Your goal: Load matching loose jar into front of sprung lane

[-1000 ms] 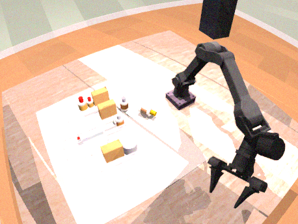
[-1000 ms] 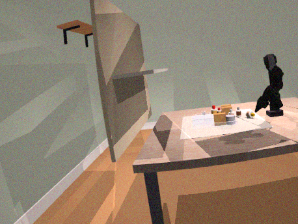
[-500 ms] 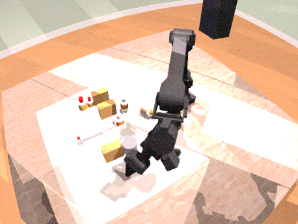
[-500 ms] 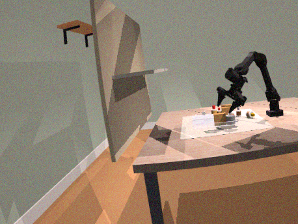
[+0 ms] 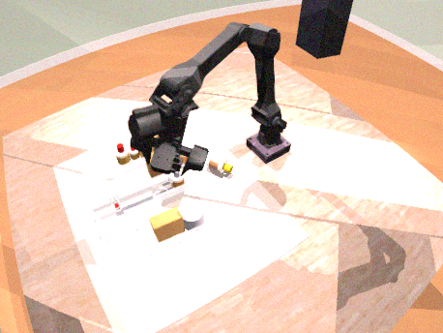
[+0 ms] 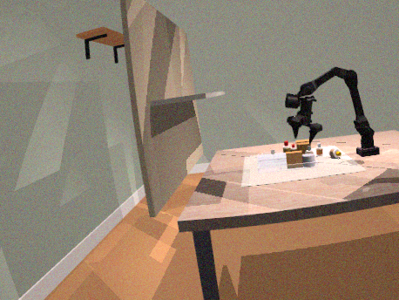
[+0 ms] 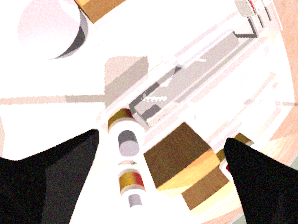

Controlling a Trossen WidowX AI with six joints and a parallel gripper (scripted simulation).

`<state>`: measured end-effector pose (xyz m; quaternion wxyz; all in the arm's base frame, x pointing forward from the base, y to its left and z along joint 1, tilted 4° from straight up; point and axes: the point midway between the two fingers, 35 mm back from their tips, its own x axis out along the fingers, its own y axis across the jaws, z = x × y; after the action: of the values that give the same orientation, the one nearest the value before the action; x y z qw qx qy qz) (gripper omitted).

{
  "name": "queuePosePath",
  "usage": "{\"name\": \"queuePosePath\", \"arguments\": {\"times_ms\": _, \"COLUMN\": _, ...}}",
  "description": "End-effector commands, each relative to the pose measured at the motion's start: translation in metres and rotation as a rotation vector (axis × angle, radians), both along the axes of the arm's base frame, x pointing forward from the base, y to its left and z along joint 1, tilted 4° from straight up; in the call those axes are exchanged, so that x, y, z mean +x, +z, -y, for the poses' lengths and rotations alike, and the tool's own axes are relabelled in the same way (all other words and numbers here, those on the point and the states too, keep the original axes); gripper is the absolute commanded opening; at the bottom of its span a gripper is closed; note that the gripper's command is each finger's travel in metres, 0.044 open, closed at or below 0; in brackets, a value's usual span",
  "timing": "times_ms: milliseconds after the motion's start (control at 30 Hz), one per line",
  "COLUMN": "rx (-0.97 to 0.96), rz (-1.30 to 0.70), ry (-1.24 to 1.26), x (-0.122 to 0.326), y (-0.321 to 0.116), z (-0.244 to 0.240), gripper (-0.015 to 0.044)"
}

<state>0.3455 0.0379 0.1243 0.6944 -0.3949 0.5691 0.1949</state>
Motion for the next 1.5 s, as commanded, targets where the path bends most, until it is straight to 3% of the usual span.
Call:
{"name": "queuePosePath", "arguments": {"times_ms": 0, "rx": 0.121, "rz": -0.051, "ry": -0.342, "x": -0.034, "y": 0.005, "z": 0.050, "gripper": 0.0440}}
{"name": "queuePosePath", "arguments": {"times_ms": 100, "rx": 0.210, "rz": -0.095, "ry": -0.621, "x": -0.065, "y": 0.006, "z": 0.082, "gripper": 0.0440}}
{"name": "queuePosePath", "arguments": {"times_ms": 200, "rx": 0.250, "rz": -0.114, "ry": -0.750, "x": -0.081, "y": 0.007, "z": 0.095, "gripper": 0.0440}}
{"name": "queuePosePath", "arguments": {"times_ms": 1467, "rx": 0.252, "rz": -0.116, "ry": -0.758, "x": -0.078, "y": -0.061, "z": 0.102, "gripper": 0.0440}}
